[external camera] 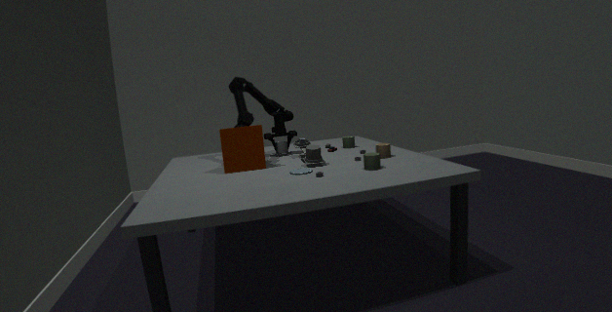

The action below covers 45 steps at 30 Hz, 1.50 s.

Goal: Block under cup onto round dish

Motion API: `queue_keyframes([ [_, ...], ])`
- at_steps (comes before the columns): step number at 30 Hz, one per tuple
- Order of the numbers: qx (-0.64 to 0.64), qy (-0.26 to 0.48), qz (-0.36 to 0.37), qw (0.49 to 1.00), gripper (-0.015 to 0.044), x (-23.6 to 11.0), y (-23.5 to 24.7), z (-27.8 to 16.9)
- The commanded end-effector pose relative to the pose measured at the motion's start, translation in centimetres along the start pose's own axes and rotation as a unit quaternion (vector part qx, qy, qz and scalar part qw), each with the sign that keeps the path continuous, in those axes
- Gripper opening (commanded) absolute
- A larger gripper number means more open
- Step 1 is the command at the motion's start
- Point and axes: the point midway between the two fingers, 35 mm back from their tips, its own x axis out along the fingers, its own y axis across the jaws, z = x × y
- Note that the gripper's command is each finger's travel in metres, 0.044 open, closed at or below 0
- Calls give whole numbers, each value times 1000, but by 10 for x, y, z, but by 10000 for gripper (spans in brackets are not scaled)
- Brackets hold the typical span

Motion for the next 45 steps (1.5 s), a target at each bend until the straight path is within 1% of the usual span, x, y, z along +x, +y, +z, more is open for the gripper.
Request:
queue_keyframes([
  [1, 4, 3, 0, 1000, 0, 8, 1, -3],
  [6, 4, 2, 0, 1000, 0, 16, 1, -3],
  [7, 1, 0, 0, 1000, 26, 9, 0, 0],
  [21, 1, 0, 0, 1000, 394, 9, 0, 0],
  [23, 1, 1, 0, 1000, 440, -3, -1, -1],
  [25, 3, 4, 0, 1000, 440, -33, -1, -2],
  [26, 4, 4, 0, 1000, 440, -42, 0, -2],
  [32, 4, 4, 0, 1000, 440, -45, 1, -2],
  [36, 12, -3, -33, 999, 335, -57, -21, -8],
  [39, 12, 4, -31, 999, 260, -60, -32, -19],
  [43, 12, 13, -27, 999, 260, -65, -47, -36],
  [45, 14, 19, -21, 1000, 260, -73, -63, -57],
])
